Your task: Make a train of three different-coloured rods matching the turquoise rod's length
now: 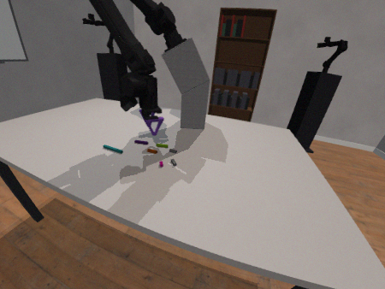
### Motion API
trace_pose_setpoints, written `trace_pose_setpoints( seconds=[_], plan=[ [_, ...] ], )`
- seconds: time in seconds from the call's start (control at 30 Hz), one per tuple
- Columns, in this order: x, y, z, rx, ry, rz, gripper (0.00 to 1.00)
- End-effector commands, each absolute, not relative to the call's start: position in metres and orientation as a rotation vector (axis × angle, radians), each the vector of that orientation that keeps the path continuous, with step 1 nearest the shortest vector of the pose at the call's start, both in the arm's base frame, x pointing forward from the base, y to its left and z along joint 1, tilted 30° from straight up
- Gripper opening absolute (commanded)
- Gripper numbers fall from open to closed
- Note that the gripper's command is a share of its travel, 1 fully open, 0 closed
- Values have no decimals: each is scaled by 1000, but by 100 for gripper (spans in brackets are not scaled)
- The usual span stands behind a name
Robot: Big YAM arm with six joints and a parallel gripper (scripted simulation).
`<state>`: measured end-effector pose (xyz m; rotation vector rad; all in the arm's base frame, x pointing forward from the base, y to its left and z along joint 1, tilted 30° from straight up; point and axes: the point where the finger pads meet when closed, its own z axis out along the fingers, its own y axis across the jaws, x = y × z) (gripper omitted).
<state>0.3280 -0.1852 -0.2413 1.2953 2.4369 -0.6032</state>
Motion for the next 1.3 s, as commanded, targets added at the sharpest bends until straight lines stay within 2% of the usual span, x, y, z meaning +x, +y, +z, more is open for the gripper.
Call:
trace_pose_setpoints(
  seconds=[0.0,0.67,1.27],
  plan=[
    [318,-183,-246,1297,2458,-613,100],
    [319,-182,-246,1276,2472,-617,100],
    [328,-167,-252,826,2720,-691,100]
  ],
)
